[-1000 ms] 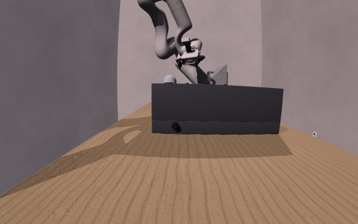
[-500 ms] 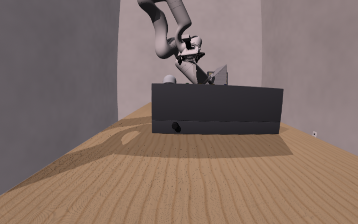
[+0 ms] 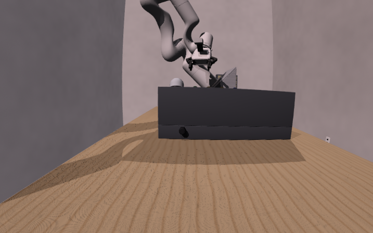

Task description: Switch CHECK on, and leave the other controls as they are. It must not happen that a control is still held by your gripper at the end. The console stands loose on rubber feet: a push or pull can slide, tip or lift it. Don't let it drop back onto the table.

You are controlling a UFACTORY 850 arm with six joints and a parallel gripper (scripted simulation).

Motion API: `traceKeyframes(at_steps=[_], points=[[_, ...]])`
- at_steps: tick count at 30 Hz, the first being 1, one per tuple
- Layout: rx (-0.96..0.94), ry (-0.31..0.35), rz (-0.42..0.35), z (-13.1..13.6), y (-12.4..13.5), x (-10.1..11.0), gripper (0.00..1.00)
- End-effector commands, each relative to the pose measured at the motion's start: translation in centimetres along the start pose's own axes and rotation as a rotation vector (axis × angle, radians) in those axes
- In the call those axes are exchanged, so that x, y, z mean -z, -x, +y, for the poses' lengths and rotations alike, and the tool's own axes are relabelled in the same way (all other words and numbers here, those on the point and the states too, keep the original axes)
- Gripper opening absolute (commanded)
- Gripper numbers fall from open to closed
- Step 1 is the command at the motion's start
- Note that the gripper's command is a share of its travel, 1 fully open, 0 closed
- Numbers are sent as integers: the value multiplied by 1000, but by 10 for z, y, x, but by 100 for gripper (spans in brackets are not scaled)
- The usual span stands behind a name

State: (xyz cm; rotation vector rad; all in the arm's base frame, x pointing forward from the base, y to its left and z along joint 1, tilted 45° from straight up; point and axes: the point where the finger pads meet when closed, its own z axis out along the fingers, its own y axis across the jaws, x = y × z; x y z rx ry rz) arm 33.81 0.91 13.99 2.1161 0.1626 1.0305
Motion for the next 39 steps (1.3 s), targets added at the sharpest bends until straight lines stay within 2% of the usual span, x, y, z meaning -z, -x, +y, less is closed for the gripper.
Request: traceKeyframes(at_steps=[1, 4, 5, 7, 8, 10, 13, 16, 19, 27, 28, 39], points=[[93, -20, -161, -19, 4, -22, 100], [93, -20, -161, -19, 4, -22, 100], [123, -42, -210, -27, 4, -29, 100], [123, -42, -210, -27, 4, -29, 100], [149, -65, -252, -33, 4, -35, 100], [149, -65, -252, -33, 4, -35, 100], [185, -106, -309, -43, 1, -45, 100], [185, -106, -309, -43, 1, -45, 100], [204, -133, -338, -49, -1, -50, 100], [205, -134, -339, -49, -1, -50, 100], [205, -134, -339, -49, -1, -50, 76], [205, -134, -339, -49, -1, -50, 76]])
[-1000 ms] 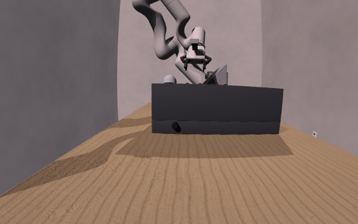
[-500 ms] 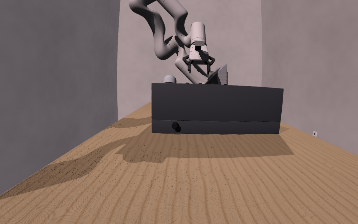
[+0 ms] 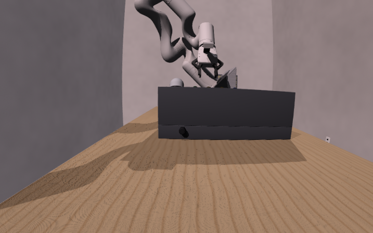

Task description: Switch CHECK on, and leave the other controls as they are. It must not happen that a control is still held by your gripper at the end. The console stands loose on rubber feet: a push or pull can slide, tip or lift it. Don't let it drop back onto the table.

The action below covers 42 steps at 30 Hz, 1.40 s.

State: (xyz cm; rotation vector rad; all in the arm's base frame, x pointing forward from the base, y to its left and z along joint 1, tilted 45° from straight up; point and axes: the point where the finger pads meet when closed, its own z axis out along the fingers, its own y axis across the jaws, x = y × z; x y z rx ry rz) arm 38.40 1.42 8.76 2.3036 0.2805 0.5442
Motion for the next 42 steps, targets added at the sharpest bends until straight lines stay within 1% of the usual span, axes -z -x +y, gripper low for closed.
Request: traceKeyframes(at_steps=[1, 23, 24, 26, 28, 31, 33, 34, 42], points=[[-1, 0, 1, 0, -1, 0, 76], [-1, 0, 1, 0, 0, 0, 76], [-1, 0, 1, 0, 3, 0, 76], [0, 1, 1, -1, 20, 0, 76], [0, 1, 1, -1, 20, 0, 76], [0, 1, 1, 0, 47, 1, 76], [-1, 0, 1, 0, 50, 1, 76], [-1, 0, 1, 0, 50, 1, 0], [-1, 0, 1, 0, 50, 1, 0]])
